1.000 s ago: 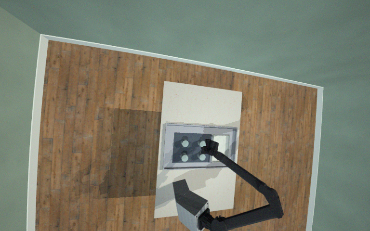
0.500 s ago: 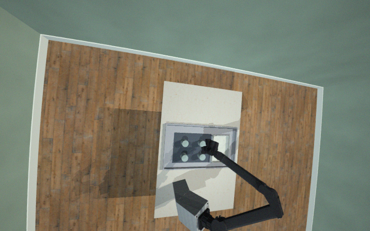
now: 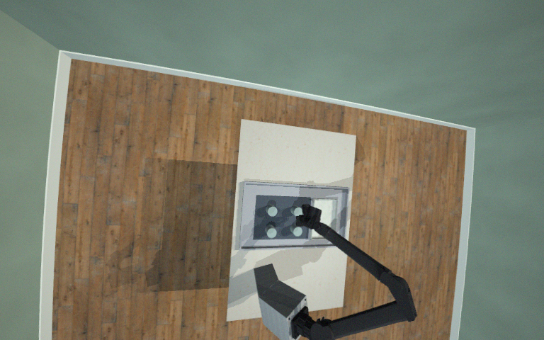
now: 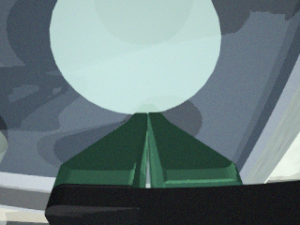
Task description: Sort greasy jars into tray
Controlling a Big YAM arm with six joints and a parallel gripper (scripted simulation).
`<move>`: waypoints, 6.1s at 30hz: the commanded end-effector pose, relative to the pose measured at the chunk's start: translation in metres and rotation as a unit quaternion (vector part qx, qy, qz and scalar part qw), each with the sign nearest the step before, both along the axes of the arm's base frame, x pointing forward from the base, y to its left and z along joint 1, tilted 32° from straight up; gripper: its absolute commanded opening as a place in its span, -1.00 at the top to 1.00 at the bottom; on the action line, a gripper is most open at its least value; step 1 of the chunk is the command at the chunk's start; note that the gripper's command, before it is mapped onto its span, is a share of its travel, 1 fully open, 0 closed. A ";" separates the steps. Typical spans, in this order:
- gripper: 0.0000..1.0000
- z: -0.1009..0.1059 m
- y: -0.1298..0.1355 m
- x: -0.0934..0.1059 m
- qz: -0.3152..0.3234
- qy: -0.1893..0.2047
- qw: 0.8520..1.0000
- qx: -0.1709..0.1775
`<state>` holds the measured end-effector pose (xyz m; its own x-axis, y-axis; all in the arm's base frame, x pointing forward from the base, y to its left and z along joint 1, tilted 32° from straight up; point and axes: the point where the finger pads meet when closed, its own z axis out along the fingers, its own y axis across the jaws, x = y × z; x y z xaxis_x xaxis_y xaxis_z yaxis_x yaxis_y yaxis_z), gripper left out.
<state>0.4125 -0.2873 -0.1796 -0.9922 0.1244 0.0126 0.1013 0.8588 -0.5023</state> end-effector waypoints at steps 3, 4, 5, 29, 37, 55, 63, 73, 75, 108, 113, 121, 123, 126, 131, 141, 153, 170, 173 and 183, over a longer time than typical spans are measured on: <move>1.00 0.006 -0.010 0.072 0.014 -0.063 0.998 -0.017; 1.00 0.006 -0.010 0.072 0.014 -0.063 0.998 -0.017; 1.00 0.006 -0.010 0.072 0.014 -0.063 0.998 -0.017; 1.00 0.006 -0.010 0.075 0.014 -0.063 0.998 -0.017; 1.00 0.006 -0.010 0.076 0.014 -0.063 0.998 -0.017; 1.00 0.007 -0.010 0.078 0.014 -0.063 0.998 -0.017; 1.00 0.007 -0.010 0.079 0.014 -0.063 0.998 -0.017; 1.00 0.007 -0.011 0.080 0.014 -0.063 0.998 -0.017; 1.00 0.007 -0.011 0.081 0.014 -0.063 0.998 -0.017; 1.00 0.005 -0.009 0.063 0.014 -0.063 0.998 -0.017; 1.00 0.003 -0.008 0.050 0.014 -0.063 0.998 -0.017; 1.00 0.001 -0.006 0.034 0.014 -0.063 0.998 -0.017; 1.00 0.001 -0.006 0.029 0.014 -0.063 0.998 -0.017; 1.00 0.000 -0.005 0.021 0.014 -0.063 0.998 -0.017; 1.00 -0.002 -0.004 0.008 0.014 -0.063 0.998 -0.017; 1.00 -0.004 -0.002 -0.013 0.014 -0.063 0.998 -0.017; 1.00 -0.004 -0.002 -0.013 0.014 -0.063 0.998 -0.017; 1.00 -0.004 -0.002 -0.013 0.014 -0.063 0.998 -0.017; 1.00 -0.004 -0.002 -0.013 0.014 -0.063 0.998 -0.017; 1.00 -0.004 -0.002 -0.013 0.014 -0.063 0.998 -0.017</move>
<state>0.3967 -0.2816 -0.1914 -0.9909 0.0964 -0.0936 0.1309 0.8499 -0.5105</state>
